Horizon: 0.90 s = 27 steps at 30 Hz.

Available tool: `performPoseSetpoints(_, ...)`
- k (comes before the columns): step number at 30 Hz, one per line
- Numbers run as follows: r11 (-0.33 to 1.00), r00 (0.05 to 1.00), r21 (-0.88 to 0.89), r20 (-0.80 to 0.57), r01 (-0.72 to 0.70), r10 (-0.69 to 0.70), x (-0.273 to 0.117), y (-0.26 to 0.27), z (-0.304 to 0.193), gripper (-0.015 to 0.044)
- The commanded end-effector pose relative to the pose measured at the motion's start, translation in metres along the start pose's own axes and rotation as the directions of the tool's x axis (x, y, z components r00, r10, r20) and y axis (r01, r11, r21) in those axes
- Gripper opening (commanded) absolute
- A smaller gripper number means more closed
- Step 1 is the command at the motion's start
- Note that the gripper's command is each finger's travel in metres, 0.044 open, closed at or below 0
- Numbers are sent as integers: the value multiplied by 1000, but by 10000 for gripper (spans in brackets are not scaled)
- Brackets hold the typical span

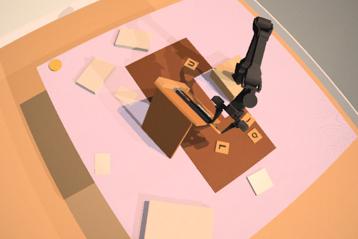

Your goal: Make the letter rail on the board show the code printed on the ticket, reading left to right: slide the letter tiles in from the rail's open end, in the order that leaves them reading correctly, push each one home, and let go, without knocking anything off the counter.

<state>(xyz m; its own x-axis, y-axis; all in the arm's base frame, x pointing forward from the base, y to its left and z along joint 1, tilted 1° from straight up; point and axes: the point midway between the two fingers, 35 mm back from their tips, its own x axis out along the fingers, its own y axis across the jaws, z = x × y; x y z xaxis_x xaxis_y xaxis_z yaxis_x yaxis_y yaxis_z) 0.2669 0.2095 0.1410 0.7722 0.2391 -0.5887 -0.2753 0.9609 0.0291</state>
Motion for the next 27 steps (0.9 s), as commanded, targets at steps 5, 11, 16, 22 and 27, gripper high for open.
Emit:
performPoseSetpoints(5,1000,1000,-3,0,-1,1,0,-4,0,0)
performPoseSetpoints(11,1000,1000,-3,0,-1,1,0,-7,0,0)
performPoseSetpoints(16,1000,1000,-3,0,-1,1,0,-10,0,0)
performPoseSetpoints(22,1000,1000,-4,0,-1,1,0,-13,0,0)
performPoseSetpoints(27,1000,1000,-4,0,-1,1,0,-16,0,0)
